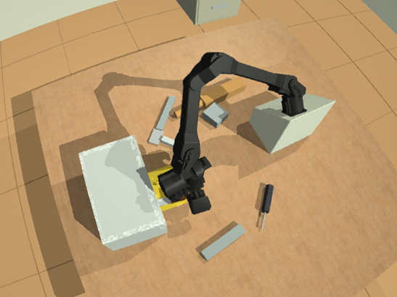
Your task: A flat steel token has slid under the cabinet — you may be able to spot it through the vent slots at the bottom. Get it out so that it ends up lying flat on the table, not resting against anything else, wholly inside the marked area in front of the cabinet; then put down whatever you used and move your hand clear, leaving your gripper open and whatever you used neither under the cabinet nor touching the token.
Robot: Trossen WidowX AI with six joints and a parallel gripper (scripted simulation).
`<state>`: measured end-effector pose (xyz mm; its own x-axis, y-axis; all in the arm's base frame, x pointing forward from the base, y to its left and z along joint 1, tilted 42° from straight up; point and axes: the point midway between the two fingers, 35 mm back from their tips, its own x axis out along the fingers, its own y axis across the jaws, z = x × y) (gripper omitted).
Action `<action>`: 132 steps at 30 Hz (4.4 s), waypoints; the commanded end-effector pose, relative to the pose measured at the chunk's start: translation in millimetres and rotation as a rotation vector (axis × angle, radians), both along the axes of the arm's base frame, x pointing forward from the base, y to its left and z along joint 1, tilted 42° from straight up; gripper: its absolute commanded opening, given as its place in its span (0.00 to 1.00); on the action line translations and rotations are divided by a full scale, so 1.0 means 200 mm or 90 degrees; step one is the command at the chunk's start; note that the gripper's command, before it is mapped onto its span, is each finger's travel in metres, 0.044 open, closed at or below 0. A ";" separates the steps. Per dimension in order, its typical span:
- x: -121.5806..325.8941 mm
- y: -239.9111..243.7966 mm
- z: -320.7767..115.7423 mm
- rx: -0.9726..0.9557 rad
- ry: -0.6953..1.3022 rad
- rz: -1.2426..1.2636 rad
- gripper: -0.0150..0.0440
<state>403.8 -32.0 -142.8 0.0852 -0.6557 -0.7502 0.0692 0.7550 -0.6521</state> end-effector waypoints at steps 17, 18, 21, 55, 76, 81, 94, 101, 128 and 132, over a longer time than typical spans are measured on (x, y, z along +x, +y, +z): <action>-0.10 0.00 -0.02 -0.002 -0.001 -0.003 0.25; -0.11 0.00 -0.02 -0.002 -0.001 -0.003 0.25; -0.12 0.00 -0.02 -0.002 -0.001 -0.003 0.25; -0.30 0.00 -0.04 -0.002 0.001 -0.003 0.25; -0.42 0.00 -0.06 -0.002 0.002 -0.003 0.25; -0.45 0.00 -0.06 -0.002 0.002 -0.003 0.25; -0.53 0.00 -0.08 -0.002 0.002 -0.003 0.25; -0.57 0.00 -0.08 -0.002 0.003 -0.003 0.25; -0.75 0.01 -0.11 -0.002 0.004 -0.003 0.25; -0.78 0.01 -0.11 -0.002 0.004 -0.003 0.25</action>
